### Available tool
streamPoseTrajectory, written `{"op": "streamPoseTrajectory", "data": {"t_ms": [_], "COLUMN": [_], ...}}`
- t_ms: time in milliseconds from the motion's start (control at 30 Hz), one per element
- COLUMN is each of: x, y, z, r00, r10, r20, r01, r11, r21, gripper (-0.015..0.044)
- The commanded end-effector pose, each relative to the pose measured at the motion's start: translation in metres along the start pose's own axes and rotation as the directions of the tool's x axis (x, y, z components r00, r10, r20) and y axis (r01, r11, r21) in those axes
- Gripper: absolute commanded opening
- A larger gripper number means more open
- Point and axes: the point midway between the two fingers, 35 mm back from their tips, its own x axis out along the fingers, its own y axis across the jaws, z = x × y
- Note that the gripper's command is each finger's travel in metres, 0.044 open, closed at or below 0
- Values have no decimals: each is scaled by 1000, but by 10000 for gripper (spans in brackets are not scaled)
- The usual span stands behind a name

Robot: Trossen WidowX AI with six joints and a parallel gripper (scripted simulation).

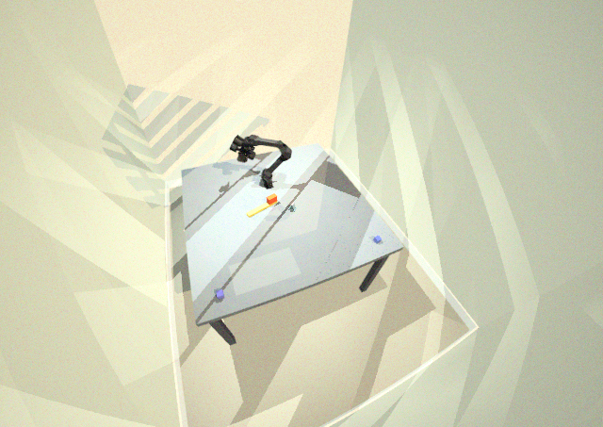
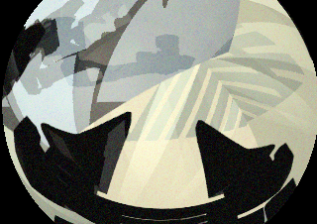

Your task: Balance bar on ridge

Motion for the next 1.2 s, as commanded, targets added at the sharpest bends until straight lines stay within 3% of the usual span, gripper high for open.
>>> {"op": "streamPoseTrajectory", "data": {"t_ms": [0, 567, 1167], "x": [-4, -25, -60], "y": [-7, -16, -4], "z": [19, 89, 157], "r00": [998, 956, 876], "r10": [-13, -13, 59], "r20": [70, 292, 478], "r01": [9, -49, -222], "r11": [999, 978, 930], "r21": [53, 203, 293], "gripper": [315, 315, 315]}}
